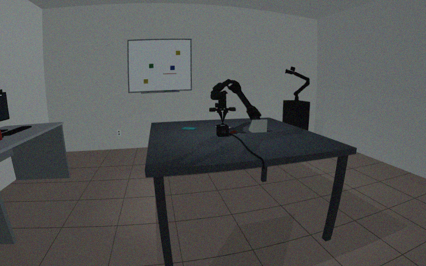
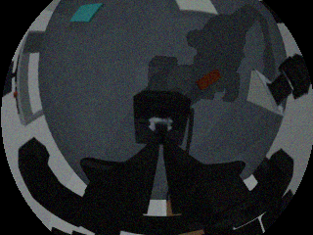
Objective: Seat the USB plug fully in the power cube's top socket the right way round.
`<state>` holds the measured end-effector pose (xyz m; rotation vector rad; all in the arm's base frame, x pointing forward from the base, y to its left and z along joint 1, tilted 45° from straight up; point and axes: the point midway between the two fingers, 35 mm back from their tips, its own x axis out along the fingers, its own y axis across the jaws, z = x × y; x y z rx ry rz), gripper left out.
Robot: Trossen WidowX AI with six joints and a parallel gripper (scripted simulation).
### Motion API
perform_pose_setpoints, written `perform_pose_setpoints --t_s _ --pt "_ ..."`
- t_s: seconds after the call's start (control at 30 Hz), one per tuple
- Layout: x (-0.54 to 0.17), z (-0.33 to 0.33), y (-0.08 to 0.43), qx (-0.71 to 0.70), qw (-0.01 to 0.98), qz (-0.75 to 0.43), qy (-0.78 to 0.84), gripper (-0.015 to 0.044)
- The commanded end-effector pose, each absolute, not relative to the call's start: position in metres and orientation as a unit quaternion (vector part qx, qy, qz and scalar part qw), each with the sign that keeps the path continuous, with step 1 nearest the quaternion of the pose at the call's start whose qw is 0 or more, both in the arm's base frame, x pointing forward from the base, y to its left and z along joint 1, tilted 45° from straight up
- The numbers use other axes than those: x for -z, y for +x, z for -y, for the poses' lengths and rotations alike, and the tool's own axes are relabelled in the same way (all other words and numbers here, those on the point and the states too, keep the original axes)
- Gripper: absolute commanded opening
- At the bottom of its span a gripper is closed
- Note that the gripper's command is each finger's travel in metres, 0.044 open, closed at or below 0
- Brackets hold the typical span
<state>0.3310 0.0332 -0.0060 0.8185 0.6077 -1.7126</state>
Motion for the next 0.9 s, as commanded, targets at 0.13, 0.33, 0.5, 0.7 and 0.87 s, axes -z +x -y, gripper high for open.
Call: perform_pose_setpoints --t_s 0.13,0.33,0.5,0.7,0.87 --pt "0.0065 -0.0321 0.3314 0.720 0.545 -0.256 0.344 0.0000" --pt "0.0070 -0.0316 0.3313 0.720 0.545 -0.256 0.344 0.0000" --pt "0.0074 -0.0312 0.3312 0.720 0.545 -0.256 0.344 0.0000" --pt "0.0080 -0.0307 0.3310 0.720 0.545 -0.255 0.344 0.0000" --pt "0.0084 -0.0303 0.3309 0.720 0.545 -0.255 0.344 0.0000"
